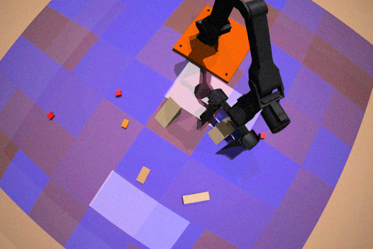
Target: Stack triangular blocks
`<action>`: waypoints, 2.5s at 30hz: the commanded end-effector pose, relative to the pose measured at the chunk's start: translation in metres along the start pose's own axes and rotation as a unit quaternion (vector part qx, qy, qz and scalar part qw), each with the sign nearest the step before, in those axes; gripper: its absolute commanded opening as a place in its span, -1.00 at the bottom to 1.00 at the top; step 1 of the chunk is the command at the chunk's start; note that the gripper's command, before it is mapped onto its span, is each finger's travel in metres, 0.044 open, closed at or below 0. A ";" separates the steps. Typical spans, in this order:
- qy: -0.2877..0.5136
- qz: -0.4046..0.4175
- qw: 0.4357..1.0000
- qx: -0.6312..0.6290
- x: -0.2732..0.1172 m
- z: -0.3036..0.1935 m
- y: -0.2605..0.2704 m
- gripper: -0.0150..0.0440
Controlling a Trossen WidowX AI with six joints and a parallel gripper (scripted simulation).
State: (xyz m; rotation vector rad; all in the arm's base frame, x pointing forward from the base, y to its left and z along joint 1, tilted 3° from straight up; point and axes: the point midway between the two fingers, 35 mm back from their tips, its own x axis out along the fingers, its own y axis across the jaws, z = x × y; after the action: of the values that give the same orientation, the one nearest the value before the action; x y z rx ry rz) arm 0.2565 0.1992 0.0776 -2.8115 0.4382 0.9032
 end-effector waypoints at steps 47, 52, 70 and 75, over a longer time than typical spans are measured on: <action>-0.057 -0.001 0.998 0.008 -0.013 0.054 -0.002 1.00; -0.057 -0.001 0.998 0.008 -0.012 0.054 -0.002 1.00; -0.058 -0.001 0.998 0.011 -0.013 0.054 -0.003 0.06; -0.058 -0.001 0.998 0.011 -0.014 0.053 -0.003 -0.31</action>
State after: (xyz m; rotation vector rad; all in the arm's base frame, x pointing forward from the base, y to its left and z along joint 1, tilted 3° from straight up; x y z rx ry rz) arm 0.2178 0.2176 0.0421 -2.7236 0.4253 1.0472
